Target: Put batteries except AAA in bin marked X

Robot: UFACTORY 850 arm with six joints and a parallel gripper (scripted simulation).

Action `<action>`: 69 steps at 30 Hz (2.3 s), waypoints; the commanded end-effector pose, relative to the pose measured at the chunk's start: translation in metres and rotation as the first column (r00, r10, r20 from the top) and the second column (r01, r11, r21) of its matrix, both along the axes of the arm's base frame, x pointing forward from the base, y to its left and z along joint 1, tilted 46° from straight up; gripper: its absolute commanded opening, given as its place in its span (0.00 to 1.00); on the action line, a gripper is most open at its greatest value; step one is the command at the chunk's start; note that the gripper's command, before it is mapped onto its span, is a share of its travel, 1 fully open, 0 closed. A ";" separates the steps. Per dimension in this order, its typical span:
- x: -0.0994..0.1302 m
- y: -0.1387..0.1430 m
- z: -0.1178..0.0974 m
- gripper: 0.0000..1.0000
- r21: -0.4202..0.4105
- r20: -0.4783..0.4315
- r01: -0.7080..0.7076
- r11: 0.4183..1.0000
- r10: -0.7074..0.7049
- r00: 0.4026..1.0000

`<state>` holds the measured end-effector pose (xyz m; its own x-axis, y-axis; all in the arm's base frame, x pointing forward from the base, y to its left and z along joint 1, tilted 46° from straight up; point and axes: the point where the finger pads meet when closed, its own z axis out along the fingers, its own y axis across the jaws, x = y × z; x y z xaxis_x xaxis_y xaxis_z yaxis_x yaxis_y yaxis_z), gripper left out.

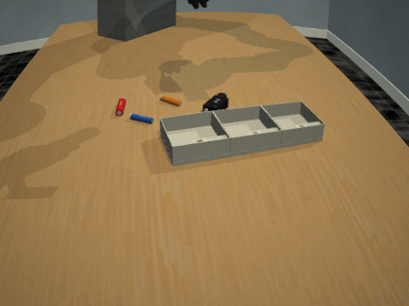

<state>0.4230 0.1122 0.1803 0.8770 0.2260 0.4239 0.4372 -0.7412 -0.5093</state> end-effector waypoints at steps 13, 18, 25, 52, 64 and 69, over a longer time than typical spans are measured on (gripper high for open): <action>0.047 -0.056 -0.001 0.07 0.050 0.084 0.252 0.967 -0.255 0.963; 0.057 -0.072 -0.002 0.07 0.055 0.095 0.288 0.956 -0.292 0.952; 0.057 -0.072 -0.002 0.07 0.055 0.095 0.288 0.956 -0.292 0.952; 0.181 0.026 -0.008 0.07 -0.019 0.243 0.129 0.991 -0.121 0.963; 0.206 0.046 -0.009 0.07 -0.019 0.243 0.129 0.991 -0.121 0.963; 0.211 0.052 -0.016 0.07 -0.019 0.243 0.129 0.991 -0.121 0.963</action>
<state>0.6299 0.1595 0.1693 0.7728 0.1394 0.6191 0.4462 -0.8131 -0.3739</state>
